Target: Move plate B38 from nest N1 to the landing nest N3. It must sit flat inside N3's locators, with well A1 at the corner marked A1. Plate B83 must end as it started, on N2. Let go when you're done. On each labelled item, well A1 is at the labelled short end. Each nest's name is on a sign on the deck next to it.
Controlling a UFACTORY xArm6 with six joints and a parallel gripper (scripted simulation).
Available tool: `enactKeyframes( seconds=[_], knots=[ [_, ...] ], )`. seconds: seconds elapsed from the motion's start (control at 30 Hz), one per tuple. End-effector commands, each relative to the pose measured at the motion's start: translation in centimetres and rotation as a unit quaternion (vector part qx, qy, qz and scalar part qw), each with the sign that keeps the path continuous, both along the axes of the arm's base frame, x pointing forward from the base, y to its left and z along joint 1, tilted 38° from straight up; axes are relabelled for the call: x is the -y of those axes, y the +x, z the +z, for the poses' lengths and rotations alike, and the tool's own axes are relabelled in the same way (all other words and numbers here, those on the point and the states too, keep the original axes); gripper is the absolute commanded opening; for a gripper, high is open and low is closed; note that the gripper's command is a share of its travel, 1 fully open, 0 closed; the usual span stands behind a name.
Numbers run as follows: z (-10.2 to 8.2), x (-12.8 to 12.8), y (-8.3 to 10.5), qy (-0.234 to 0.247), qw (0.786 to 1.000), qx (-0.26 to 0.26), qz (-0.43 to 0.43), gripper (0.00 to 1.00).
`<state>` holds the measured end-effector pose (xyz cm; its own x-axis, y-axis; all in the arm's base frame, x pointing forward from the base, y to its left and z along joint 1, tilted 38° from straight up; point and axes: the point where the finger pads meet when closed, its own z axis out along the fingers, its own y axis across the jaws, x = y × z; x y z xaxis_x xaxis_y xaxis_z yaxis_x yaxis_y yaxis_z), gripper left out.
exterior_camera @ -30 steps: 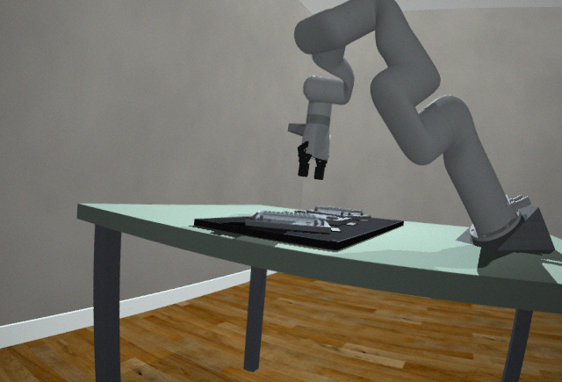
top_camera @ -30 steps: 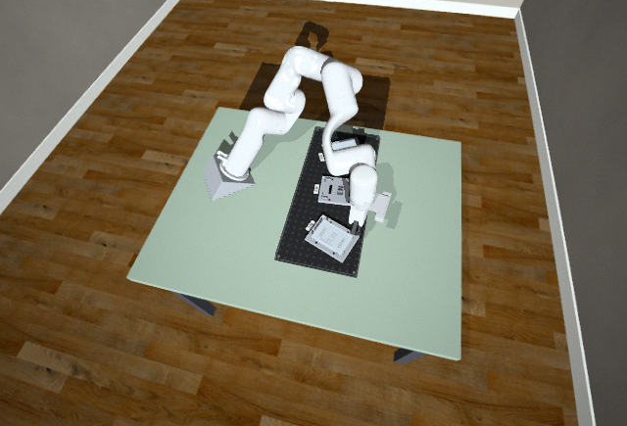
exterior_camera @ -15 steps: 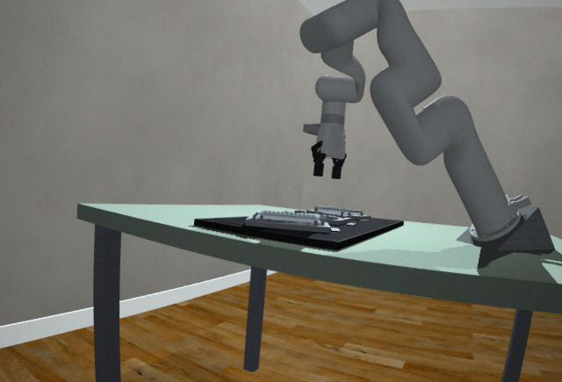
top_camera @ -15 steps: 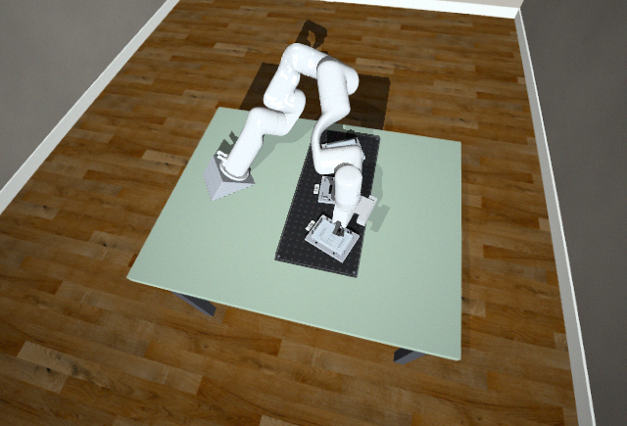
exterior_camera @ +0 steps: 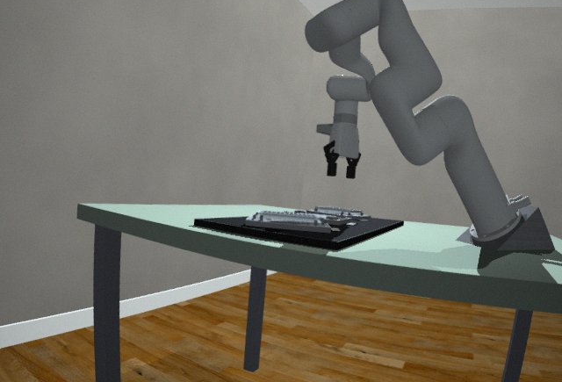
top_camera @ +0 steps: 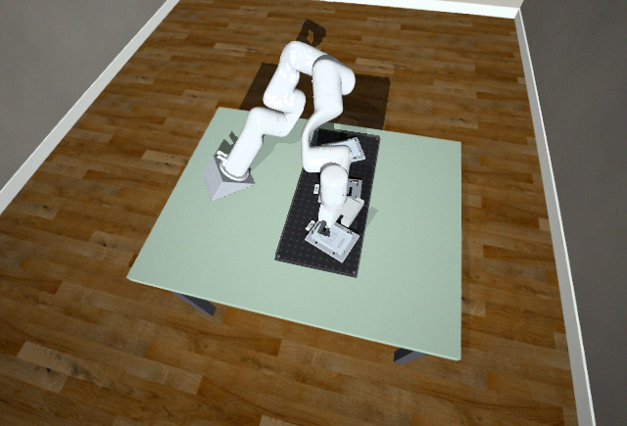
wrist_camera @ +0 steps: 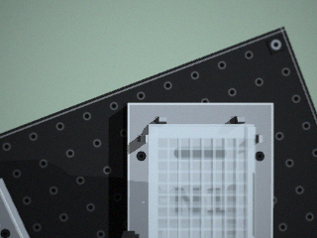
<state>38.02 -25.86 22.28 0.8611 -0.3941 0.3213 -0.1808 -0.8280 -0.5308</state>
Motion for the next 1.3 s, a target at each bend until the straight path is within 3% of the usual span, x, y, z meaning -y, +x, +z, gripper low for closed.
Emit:
enactKeyframes(
  seconds=[0.0,0.33,1.27],
  knots=[
    [0.1,0.2,-0.1,-0.002,1.0,0.001,-0.001,1.0],
    [0.1,0.2,-0.1,-0.002,1.0,0.001,-0.001,1.0],
    [-3.3,-1.6,1.9,-0.001,1.0,0.001,-0.001,1.0]
  ],
)
